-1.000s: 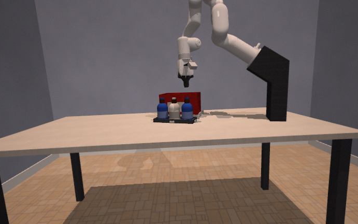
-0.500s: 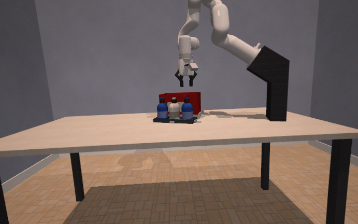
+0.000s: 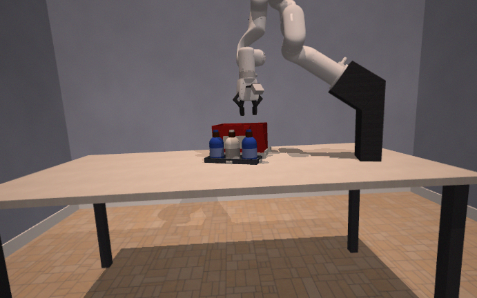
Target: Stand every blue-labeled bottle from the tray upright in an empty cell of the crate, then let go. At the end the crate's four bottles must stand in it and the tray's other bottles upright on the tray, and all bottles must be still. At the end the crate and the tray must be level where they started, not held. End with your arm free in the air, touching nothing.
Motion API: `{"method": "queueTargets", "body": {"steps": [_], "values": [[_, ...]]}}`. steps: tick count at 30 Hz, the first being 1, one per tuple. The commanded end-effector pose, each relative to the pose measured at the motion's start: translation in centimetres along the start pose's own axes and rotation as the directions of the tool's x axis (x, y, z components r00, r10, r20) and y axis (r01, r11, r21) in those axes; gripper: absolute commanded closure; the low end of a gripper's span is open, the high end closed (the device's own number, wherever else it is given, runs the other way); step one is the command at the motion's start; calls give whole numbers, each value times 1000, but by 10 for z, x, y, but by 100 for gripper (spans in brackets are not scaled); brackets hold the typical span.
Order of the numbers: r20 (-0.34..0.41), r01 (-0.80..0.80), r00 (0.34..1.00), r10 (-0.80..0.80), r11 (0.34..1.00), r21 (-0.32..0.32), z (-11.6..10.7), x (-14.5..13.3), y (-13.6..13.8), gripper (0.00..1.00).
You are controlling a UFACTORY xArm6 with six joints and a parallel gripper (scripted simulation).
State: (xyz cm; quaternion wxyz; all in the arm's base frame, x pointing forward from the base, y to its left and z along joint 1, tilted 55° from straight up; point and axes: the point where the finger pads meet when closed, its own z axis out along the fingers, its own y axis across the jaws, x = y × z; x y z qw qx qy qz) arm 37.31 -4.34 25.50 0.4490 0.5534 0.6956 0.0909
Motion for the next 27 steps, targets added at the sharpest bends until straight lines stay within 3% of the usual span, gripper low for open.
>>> {"method": "queueTargets", "body": {"steps": [1, 27], "values": [[0, 0, 1000, 0, 1000, -2, 0, 0, 1, 35], [1, -1, 1000, 1, 1000, -2, 9, 0, 1, 35]]}}
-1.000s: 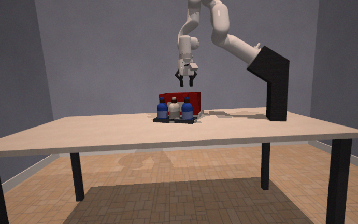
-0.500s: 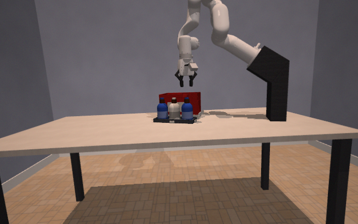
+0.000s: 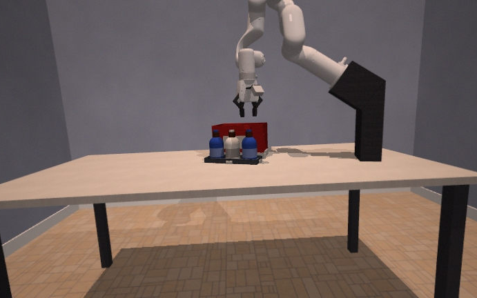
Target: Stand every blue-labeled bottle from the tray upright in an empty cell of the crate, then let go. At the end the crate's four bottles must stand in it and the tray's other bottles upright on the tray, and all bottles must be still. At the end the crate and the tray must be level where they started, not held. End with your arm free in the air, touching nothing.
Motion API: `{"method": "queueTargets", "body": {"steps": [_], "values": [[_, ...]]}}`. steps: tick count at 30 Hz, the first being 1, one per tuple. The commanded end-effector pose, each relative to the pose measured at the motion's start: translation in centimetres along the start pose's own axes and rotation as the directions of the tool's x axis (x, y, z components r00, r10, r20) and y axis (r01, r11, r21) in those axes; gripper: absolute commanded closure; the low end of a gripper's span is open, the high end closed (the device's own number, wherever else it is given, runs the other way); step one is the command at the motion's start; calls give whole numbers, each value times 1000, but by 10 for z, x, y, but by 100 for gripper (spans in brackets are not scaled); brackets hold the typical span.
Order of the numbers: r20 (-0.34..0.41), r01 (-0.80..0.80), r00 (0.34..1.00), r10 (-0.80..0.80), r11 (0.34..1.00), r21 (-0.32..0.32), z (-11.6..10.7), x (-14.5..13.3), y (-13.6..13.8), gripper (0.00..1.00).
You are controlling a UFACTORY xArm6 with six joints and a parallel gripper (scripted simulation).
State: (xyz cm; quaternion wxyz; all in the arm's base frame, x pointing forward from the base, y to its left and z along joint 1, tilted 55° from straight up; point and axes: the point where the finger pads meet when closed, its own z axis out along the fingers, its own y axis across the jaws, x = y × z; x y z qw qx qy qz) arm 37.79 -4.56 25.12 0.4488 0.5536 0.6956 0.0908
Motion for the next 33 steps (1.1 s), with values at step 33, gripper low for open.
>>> {"method": "queueTargets", "body": {"steps": [33], "values": [[1, 0, 1000, 0, 1000, -3, 39, 1, 2, 35]]}}
